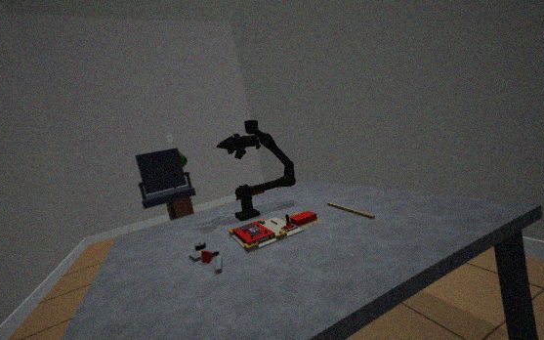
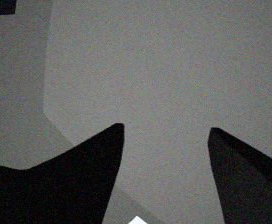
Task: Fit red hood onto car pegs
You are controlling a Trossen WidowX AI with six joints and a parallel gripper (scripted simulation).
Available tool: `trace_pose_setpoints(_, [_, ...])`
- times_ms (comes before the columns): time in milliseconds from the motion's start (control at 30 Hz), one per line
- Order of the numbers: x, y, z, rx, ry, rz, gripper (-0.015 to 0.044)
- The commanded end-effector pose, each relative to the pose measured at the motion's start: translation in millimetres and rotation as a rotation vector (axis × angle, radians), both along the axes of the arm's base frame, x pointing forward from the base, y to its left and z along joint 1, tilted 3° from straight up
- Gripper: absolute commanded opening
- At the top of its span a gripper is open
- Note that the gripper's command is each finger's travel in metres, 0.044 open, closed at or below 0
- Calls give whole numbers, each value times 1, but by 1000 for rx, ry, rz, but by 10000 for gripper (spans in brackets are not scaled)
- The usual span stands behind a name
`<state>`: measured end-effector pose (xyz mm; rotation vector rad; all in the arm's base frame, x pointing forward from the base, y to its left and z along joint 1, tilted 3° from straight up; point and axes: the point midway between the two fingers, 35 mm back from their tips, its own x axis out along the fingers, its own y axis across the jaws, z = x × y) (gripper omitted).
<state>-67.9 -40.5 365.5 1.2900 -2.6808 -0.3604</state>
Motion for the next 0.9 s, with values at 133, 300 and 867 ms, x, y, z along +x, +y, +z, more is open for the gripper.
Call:
trace_pose_setpoints(133, [2,-15,0,86,49,66,352])
trace_pose_setpoints(300, [7,-40,0,258,196,191,440])
trace_pose_setpoints(867, [99,-145,-25,778,1158,926,440])
